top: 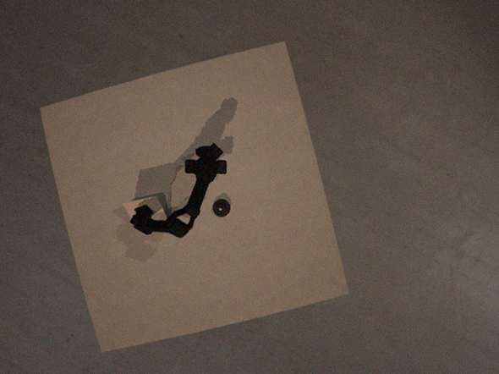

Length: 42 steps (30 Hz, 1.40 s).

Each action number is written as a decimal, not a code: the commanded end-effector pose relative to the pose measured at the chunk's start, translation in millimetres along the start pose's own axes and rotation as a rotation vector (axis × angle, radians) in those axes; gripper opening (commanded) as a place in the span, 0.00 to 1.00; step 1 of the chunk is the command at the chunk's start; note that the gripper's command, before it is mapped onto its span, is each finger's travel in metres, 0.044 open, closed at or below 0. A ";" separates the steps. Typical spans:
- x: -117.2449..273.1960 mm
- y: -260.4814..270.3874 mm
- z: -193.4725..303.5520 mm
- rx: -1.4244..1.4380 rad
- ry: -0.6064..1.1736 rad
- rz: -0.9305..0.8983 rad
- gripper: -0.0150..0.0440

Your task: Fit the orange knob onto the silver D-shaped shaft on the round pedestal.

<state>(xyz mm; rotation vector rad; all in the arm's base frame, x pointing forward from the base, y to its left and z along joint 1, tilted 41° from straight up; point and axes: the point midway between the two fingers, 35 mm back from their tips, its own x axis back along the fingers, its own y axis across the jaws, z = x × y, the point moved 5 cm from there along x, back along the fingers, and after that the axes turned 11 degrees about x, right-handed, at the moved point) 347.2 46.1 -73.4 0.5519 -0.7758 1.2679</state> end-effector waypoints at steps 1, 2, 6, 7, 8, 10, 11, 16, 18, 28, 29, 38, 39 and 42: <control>-1.8 0.5 -0.2 0.006 0.006 0.001 0.65; -1.8 0.5 -0.2 0.006 0.006 0.001 0.64; -1.8 0.5 -0.2 0.006 0.006 0.001 0.59; -1.8 0.5 -0.2 0.006 0.006 0.001 0.58; -1.8 0.5 -0.2 0.006 0.006 0.001 0.57; -1.8 0.5 -0.2 0.006 0.006 0.001 0.56; -1.8 0.5 -0.2 0.006 0.006 0.001 0.56; 0.4 0.8 3.1 0.003 -0.029 0.006 0.56; 1.8 1.3 6.1 0.002 -0.060 0.011 0.56; 7.1 4.4 23.2 0.002 -0.228 0.043 0.56; 7.4 4.7 24.8 0.002 -0.243 0.045 0.56; 8.9 7.4 39.2 0.002 -0.378 0.071 0.56; 9.0 7.7 40.8 0.003 -0.392 0.074 0.56; 9.0 8.6 45.5 0.003 -0.435 0.082 0.56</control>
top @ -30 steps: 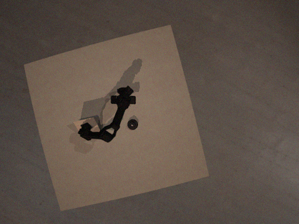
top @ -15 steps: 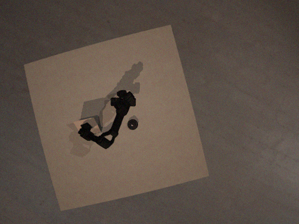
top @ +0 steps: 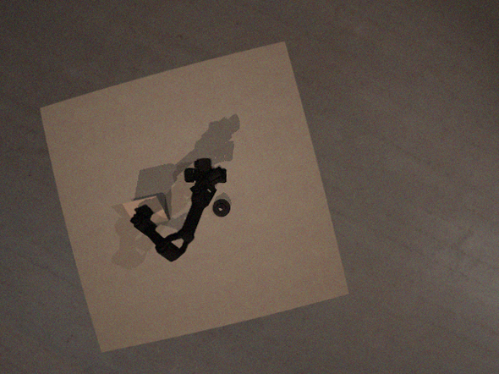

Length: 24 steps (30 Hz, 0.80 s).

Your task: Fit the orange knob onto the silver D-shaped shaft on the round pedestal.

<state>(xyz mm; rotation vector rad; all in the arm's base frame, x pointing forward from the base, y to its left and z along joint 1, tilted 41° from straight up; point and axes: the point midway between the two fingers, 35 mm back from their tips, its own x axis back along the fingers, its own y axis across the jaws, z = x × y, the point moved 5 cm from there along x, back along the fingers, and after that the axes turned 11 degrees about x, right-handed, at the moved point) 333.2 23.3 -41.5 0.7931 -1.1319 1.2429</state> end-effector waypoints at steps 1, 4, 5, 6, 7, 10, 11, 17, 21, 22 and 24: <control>2.9 2.0 6.3 0.002 -0.056 0.010 0.56; 4.4 2.8 10.7 0.002 -0.098 0.018 0.56; 4.9 3.1 12.1 0.002 -0.112 0.020 0.56; 5.4 3.4 13.6 0.002 -0.126 0.023 0.56; 5.8 3.7 15.0 0.002 -0.140 0.025 0.56; 6.9 4.5 19.4 0.003 -0.181 0.033 0.56; 7.3 4.8 20.9 0.003 -0.195 0.036 0.56; 8.9 6.5 29.5 0.003 -0.275 0.051 0.56; 9.6 7.6 35.3 0.003 -0.328 0.061 0.56; 9.7 7.9 36.7 0.003 -0.341 0.063 0.56; 9.9 8.5 39.6 0.003 -0.367 0.068 0.56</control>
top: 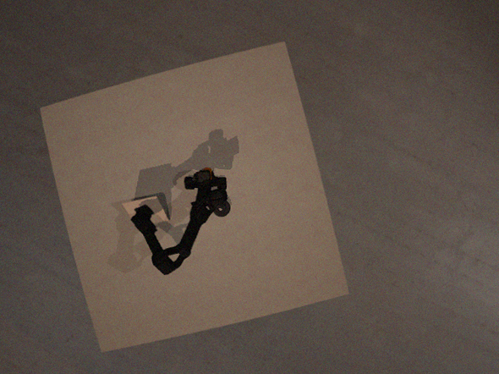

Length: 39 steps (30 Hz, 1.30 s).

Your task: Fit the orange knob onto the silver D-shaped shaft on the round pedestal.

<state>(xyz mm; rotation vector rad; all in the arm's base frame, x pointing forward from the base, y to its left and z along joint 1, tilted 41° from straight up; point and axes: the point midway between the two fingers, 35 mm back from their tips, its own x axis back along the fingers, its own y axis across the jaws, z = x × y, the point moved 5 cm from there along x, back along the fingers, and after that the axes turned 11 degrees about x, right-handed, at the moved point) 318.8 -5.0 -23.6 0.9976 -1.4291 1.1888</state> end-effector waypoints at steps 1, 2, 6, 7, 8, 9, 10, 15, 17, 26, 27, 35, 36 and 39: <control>3.1 2.1 5.6 0.002 -0.050 0.011 0.56; 3.6 2.4 6.9 0.002 -0.063 0.013 0.56; 5.5 3.5 12.3 0.002 -0.114 0.023 0.56; 5.9 3.7 13.6 0.002 -0.127 0.025 0.56; 6.3 4.0 15.0 0.003 -0.140 0.028 0.56; 6.7 4.3 16.3 0.003 -0.152 0.030 0.56; 7.1 4.6 17.7 0.003 -0.165 0.032 0.56; 8.7 6.0 24.4 0.003 -0.229 0.044 0.56; 9.2 6.5 27.2 0.003 -0.254 0.049 0.56; 10.7 9.7 42.4 0.004 -0.394 0.075 0.56; 10.8 10.1 44.3 0.004 -0.411 0.078 0.56; 12.7 8.5 47.1 0.000 -0.416 0.088 0.69; 12.7 8.5 47.1 0.000 -0.416 0.088 0.69; 12.7 8.5 47.1 0.000 -0.416 0.088 0.69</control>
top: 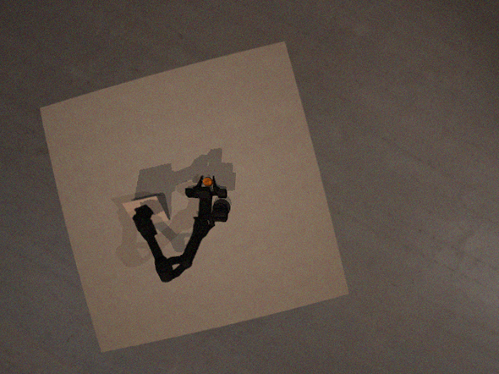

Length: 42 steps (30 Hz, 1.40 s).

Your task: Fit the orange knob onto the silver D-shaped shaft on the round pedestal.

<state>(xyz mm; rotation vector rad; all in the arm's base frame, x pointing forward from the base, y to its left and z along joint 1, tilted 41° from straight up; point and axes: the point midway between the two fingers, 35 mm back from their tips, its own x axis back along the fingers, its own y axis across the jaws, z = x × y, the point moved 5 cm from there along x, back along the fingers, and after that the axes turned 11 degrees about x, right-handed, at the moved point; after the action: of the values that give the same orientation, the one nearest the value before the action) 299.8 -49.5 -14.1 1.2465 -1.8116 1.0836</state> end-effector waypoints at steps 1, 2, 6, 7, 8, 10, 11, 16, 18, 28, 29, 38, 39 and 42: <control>0.1 -0.2 0.3 -0.002 0.001 0.001 0.69; 0.1 -0.2 0.3 -0.002 0.001 0.001 0.69; 0.1 -0.2 0.3 -0.002 0.001 0.001 0.69; 0.1 -0.2 0.3 -0.002 0.001 0.001 0.69; 0.1 -0.2 0.3 -0.002 0.001 0.001 0.69; 0.1 -0.2 0.3 -0.002 0.001 0.001 0.69; 0.1 -0.2 0.3 -0.002 0.001 0.001 0.69; 0.1 -0.2 0.3 -0.002 0.001 0.001 0.69; 0.1 -0.2 0.3 -0.002 0.001 0.001 0.69; 0.1 -0.2 0.3 -0.002 0.001 0.001 1.00; 0.1 -0.2 0.3 -0.002 0.001 0.001 1.00; 20.9 -13.1 -51.5 0.000 0.000 0.001 1.00; 26.0 -14.5 -63.6 0.000 -0.002 0.001 1.00; 30.2 -15.1 -73.3 0.000 -0.003 0.002 1.00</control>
<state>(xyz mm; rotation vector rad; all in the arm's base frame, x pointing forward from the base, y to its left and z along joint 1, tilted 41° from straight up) 310.1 -3.9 35.4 1.2673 -1.8157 1.0907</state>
